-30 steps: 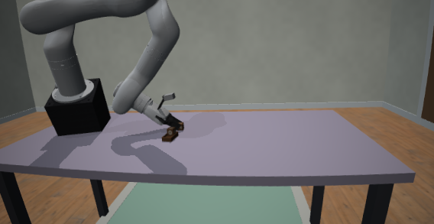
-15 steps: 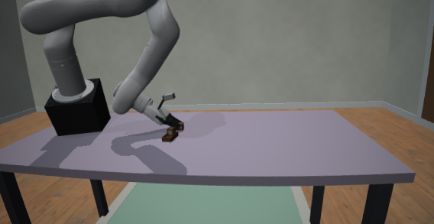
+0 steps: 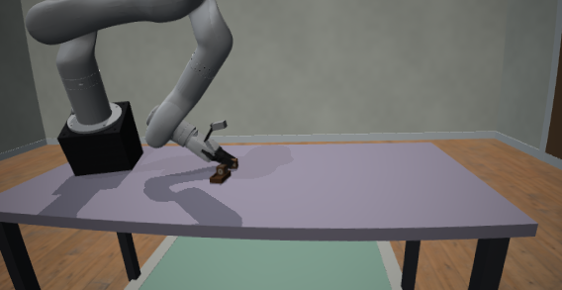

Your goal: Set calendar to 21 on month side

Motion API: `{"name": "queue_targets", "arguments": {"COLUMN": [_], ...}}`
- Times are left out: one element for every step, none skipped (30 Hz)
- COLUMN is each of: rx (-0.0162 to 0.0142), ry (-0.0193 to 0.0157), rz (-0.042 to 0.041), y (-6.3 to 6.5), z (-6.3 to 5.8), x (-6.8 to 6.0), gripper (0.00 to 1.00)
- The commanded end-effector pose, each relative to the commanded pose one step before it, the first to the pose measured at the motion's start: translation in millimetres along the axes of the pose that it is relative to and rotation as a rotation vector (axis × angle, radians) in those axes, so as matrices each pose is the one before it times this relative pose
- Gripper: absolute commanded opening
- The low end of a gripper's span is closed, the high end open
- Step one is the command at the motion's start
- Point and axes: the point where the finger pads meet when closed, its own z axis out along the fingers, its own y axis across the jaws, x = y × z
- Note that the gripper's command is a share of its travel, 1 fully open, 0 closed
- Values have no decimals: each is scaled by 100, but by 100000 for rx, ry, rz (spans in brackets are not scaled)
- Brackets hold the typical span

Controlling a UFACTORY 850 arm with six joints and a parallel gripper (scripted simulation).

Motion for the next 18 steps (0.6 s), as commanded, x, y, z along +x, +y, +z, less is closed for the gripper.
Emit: {"name": "queue_targets", "arguments": {"rx": [-2,0,0,0,0,0,0,0,0,0,0,0,0,0,0,0,0,0], "ry": [98,0,0,0,0,0,0,0,0,0,0,0,0,0,0,0,0,0], "rz": [-1,0,0,0,0,0,0,0,0,0,0,0,0,0,0,0,0,0], "y": [-2,0,0,0,0,0,0,0,0,0,0,0,0,0,0,0,0,0], "z": [-77,-68,-94,-120,-147,0,0,-171,-194,-213,-229,-241,-248,-251,-250,-243,-233,-219], "x": [165,98,134,172,209,0,0,245,276,304,327,344,354,358,356,348,334,314], "gripper": [27,27,27,27,27,27,27,27,27,27,27,27,27,27,27,27,27,27]}}
